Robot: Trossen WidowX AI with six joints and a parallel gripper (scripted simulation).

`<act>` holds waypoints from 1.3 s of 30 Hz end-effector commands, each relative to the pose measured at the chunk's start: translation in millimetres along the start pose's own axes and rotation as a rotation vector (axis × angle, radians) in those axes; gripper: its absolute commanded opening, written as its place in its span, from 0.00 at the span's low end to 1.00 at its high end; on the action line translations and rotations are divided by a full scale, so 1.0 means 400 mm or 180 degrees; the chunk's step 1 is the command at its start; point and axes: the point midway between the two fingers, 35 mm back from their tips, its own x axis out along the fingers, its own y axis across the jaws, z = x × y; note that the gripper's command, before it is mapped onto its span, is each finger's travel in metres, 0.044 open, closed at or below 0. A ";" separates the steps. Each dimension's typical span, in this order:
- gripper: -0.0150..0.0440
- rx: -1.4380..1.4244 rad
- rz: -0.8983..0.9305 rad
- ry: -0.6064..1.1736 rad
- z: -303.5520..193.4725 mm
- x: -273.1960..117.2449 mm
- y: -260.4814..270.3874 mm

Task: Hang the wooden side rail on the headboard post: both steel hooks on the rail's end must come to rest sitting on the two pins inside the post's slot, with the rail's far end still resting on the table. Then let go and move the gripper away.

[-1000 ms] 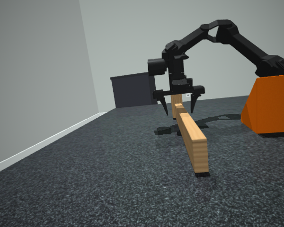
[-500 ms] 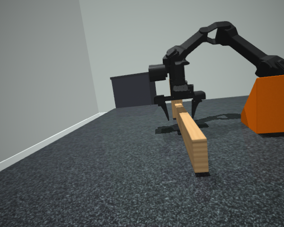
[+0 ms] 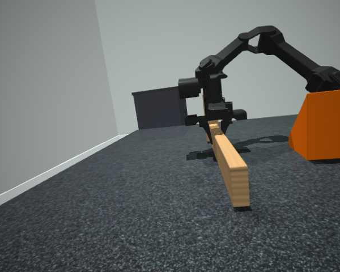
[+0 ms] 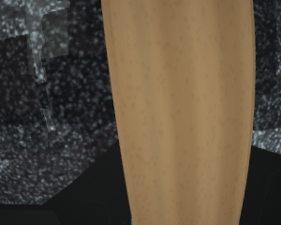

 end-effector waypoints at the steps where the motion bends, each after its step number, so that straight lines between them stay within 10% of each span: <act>1: 0.42 -0.0017 0.0007 0.0010 0.002 0.004 0.002; 7: 0.25 -0.0017 0.0007 0.0010 0.002 0.004 0.002; 39: 0.25 0.0346 0.0005 0.0010 -0.001 -0.001 -0.033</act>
